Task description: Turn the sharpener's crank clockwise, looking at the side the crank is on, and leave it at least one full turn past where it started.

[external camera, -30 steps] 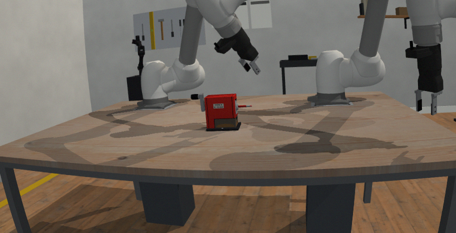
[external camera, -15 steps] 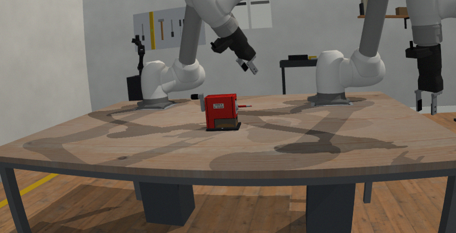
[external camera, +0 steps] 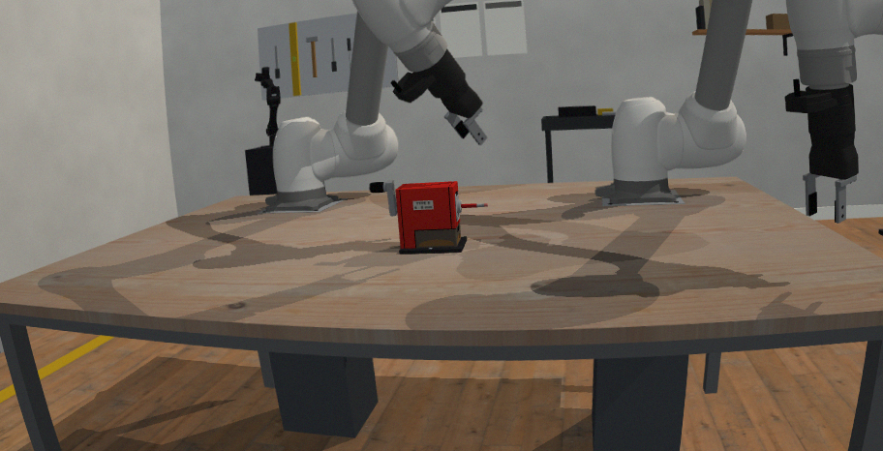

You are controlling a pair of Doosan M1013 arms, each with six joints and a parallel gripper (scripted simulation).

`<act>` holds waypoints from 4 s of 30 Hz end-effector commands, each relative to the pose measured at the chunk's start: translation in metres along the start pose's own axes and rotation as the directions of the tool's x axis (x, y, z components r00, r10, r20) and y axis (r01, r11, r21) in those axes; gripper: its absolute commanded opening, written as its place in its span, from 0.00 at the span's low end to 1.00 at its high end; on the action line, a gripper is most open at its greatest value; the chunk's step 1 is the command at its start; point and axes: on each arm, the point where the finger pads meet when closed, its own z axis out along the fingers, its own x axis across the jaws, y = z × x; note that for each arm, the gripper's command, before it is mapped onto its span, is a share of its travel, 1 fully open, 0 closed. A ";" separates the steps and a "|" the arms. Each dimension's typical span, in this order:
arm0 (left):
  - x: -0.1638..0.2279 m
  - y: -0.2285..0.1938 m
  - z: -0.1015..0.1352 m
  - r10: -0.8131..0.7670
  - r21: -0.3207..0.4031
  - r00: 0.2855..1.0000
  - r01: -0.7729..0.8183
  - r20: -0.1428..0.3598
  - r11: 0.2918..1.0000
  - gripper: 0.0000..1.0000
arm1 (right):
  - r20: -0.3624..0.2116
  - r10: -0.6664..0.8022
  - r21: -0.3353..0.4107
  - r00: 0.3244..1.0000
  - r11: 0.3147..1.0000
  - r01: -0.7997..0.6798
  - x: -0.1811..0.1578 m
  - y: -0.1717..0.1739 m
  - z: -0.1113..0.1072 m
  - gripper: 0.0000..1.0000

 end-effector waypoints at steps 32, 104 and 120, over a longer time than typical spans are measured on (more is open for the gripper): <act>-0.001 0.000 -0.002 0.000 0.000 1.000 0.000 0.003 1.000 1.00 | 0.085 0.245 -0.002 0.966 0.969 -0.246 0.041 -0.095 -0.086 1.00; -0.001 0.000 -0.002 0.000 0.000 1.000 0.000 0.003 1.000 1.00 | 0.228 0.951 -0.291 0.209 0.272 -0.917 0.370 -0.394 -0.302 1.00; -0.001 0.000 -0.002 0.000 0.000 1.000 0.000 0.003 1.000 1.00 | 0.167 0.982 -0.391 -0.092 -0.019 -0.920 0.485 -0.437 -0.315 1.00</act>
